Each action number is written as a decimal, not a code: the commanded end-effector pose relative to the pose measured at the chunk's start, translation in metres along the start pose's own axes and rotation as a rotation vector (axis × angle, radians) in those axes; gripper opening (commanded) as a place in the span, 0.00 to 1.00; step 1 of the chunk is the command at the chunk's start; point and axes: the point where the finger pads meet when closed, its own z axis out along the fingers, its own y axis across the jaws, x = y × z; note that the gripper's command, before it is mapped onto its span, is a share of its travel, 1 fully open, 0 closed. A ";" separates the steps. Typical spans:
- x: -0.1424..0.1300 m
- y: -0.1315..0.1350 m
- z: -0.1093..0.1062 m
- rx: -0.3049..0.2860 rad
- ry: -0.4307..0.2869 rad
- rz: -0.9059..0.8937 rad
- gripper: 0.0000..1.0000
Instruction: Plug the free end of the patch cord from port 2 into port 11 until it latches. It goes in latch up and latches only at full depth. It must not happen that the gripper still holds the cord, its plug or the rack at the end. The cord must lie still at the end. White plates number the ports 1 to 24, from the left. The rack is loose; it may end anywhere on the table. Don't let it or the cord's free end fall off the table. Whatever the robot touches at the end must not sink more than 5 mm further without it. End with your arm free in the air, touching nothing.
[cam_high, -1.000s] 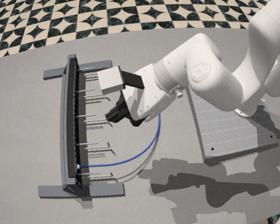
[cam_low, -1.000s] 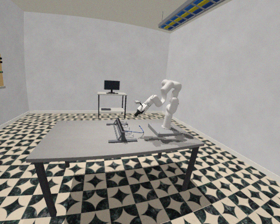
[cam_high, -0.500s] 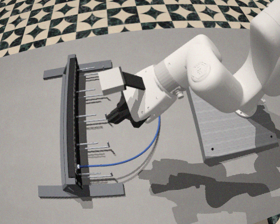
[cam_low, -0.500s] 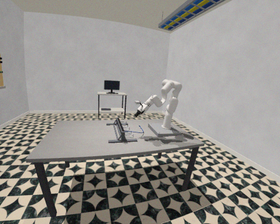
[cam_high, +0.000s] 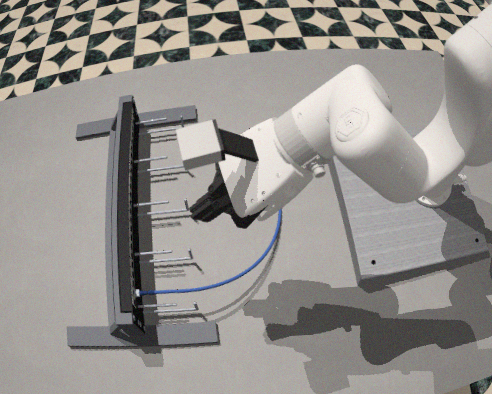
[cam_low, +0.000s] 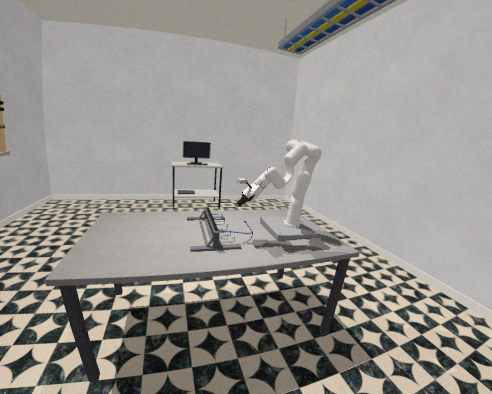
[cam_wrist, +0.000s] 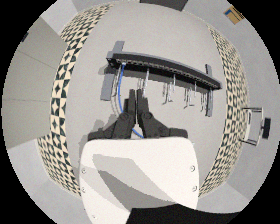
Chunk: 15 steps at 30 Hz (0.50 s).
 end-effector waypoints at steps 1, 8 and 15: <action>-0.004 -0.006 0.002 -0.083 0.146 0.027 0.00; -0.012 -0.013 0.004 -0.090 0.142 0.070 0.00; -0.030 -0.028 0.009 -0.104 0.132 0.149 0.00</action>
